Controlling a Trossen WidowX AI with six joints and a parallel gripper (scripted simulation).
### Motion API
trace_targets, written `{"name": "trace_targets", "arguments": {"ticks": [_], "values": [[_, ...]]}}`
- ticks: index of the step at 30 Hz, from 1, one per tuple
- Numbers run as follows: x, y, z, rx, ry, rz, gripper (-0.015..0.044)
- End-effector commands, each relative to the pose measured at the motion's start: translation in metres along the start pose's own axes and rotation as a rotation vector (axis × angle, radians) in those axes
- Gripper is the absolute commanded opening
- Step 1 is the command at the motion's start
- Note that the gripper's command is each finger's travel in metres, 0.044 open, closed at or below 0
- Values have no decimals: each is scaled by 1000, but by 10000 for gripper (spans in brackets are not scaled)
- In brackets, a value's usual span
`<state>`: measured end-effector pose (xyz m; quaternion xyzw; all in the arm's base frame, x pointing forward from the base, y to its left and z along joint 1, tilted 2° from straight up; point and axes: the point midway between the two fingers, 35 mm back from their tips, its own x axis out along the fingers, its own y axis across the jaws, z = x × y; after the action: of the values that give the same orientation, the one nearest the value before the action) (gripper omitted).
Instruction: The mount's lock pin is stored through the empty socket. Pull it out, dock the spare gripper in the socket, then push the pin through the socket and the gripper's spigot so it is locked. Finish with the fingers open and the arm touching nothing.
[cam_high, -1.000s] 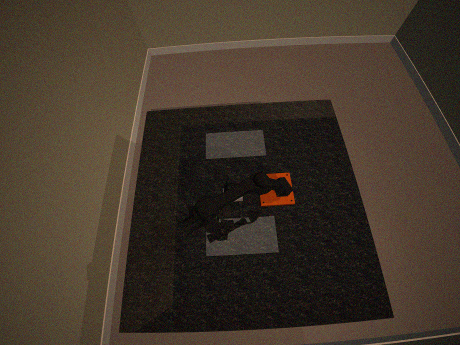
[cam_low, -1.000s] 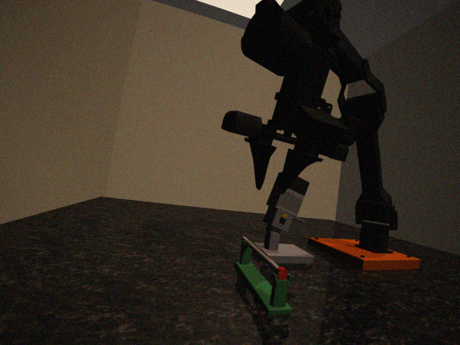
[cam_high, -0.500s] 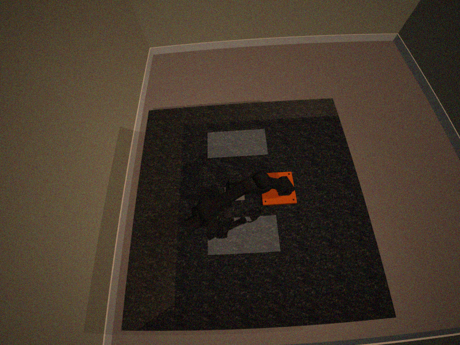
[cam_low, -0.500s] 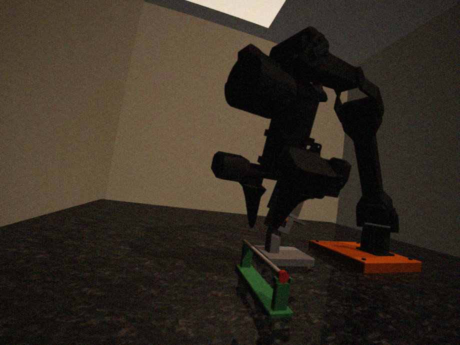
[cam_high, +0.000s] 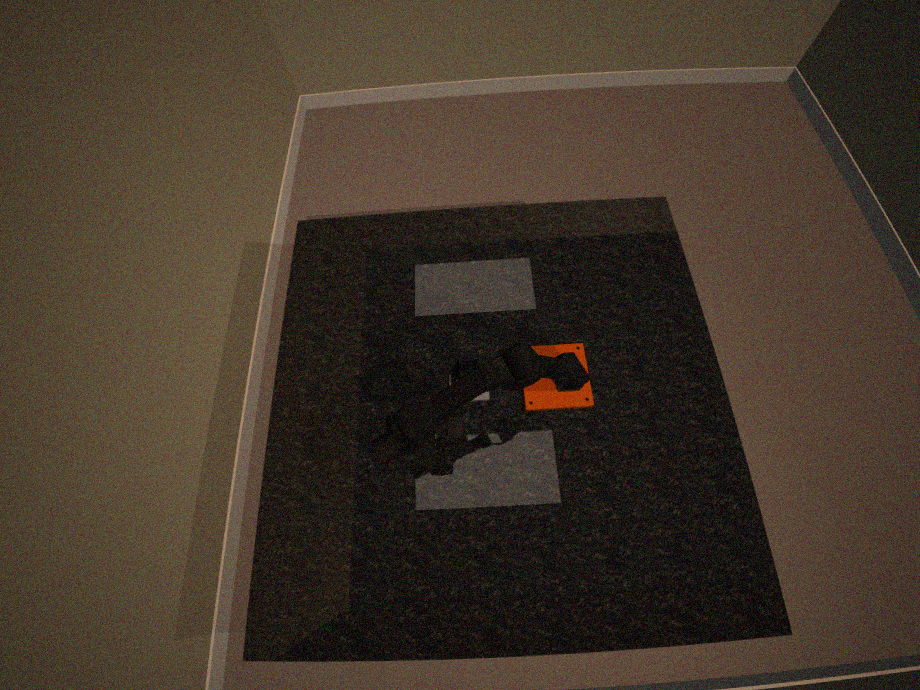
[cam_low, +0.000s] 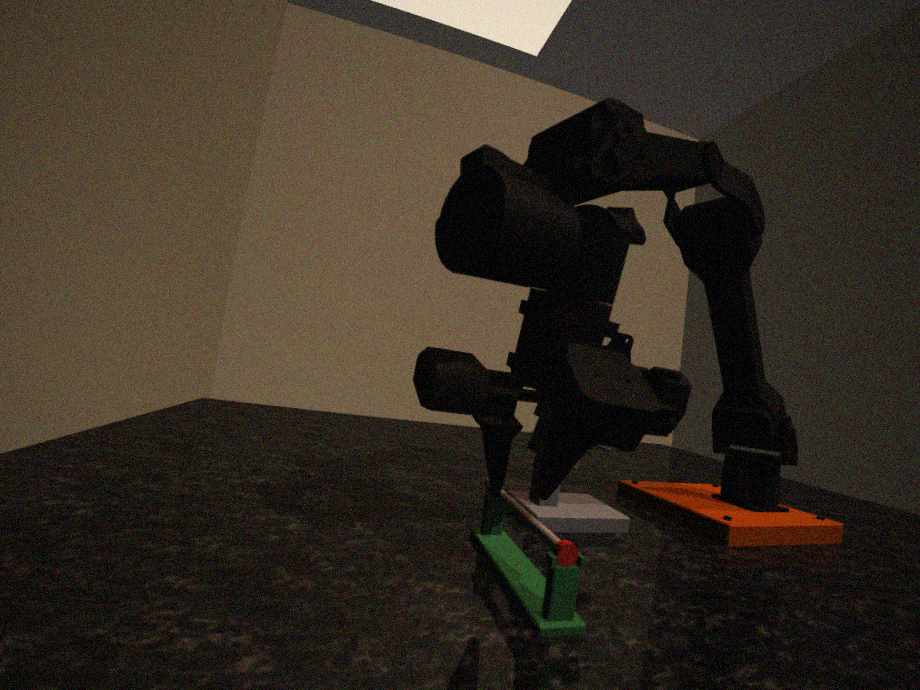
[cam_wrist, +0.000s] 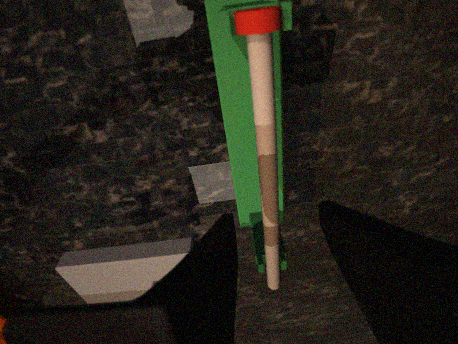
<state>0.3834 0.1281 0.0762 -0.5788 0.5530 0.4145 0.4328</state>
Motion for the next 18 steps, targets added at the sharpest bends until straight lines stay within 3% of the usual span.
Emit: {"name": "trace_targets", "arguments": {"ticks": [1,18], "values": [[9,1,3,-6,-4,7,180],[35,1,10,-6,-4,8,180]]}}
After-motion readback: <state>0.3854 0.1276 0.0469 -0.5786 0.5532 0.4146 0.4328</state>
